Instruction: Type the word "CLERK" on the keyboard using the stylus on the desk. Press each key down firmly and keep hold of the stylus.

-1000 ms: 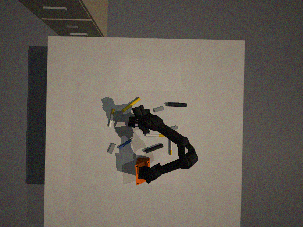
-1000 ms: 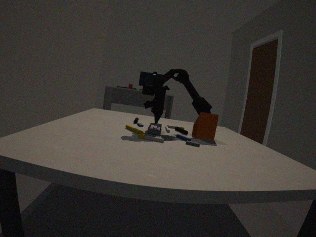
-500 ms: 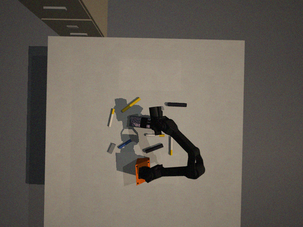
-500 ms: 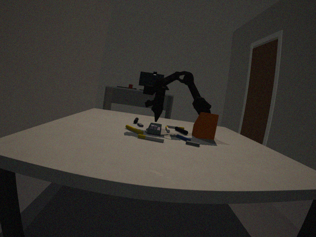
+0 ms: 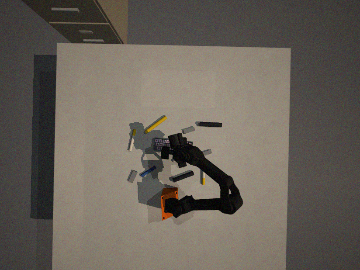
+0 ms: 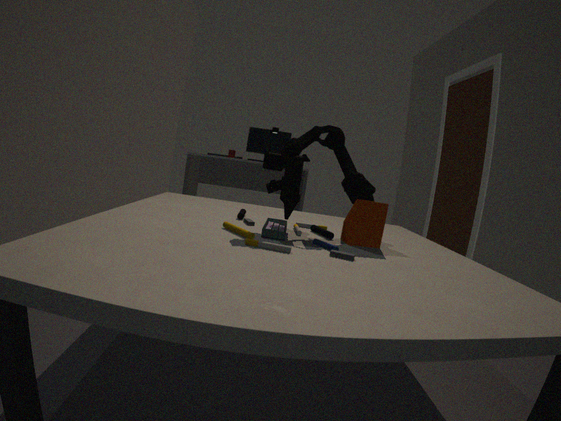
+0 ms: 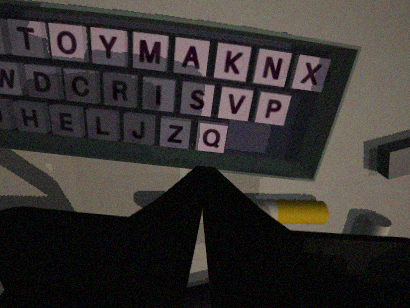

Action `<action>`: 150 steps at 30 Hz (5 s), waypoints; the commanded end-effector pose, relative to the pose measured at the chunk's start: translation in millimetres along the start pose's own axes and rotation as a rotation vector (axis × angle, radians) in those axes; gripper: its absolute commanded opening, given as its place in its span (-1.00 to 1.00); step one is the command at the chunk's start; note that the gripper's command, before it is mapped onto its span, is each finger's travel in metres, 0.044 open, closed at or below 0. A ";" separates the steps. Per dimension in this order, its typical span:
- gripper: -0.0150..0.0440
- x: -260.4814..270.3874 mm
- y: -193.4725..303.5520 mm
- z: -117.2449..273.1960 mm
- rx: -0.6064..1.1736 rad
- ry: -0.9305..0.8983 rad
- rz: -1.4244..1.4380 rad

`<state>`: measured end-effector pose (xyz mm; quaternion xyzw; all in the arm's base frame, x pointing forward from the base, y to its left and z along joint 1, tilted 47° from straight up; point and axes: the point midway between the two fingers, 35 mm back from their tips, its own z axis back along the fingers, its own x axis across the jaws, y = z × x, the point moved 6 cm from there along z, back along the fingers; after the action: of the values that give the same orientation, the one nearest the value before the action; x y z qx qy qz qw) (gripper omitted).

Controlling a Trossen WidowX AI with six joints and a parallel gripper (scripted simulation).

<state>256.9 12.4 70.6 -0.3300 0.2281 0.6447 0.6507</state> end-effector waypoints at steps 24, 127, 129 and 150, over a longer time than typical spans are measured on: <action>-0.49 84.1 2.1 -0.2 -0.001 -0.005 -0.014; 0.02 185.7 142.1 -10.7 -0.478 0.218 -0.867; 0.02 185.7 142.1 -12.1 -0.478 0.218 -0.867; 0.02 185.8 142.6 -27.9 -0.478 0.219 -0.867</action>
<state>131.2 115.7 -99.7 -0.5982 -0.0179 0.3089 0.7392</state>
